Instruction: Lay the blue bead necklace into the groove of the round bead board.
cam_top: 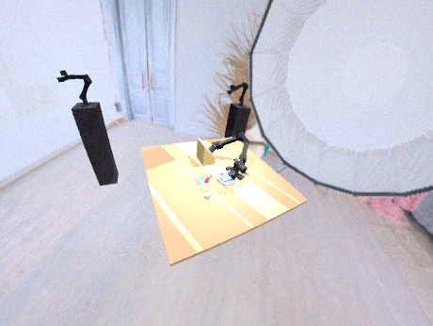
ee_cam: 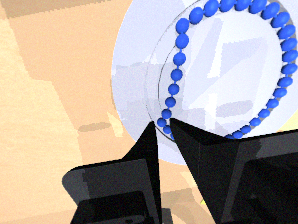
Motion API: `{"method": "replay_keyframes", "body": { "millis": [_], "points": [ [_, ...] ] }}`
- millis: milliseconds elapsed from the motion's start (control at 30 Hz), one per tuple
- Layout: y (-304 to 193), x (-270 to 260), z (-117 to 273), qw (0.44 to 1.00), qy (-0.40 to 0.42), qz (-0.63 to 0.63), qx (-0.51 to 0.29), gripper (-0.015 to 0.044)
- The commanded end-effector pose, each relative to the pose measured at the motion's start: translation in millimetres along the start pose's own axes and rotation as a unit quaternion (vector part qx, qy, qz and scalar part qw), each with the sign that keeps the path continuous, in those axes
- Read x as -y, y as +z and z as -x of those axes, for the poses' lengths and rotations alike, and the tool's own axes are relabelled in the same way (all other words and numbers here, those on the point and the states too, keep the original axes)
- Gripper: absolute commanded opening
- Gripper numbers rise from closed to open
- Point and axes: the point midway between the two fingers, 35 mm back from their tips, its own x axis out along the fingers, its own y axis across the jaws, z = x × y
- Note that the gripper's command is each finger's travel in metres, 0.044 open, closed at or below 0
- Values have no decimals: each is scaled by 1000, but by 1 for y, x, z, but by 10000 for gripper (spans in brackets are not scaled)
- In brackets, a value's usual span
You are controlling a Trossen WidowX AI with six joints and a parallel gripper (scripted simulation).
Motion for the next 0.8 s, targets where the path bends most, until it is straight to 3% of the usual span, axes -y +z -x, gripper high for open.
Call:
{"method": "replay_keyframes", "body": {
  "millis": [0, 767],
  "points": [
    [0, 0, 0, 1000, 0, 1, 0, 0],
    [0, 0, 5, 1000, 0, -1, 0, 0]
  ]
}}
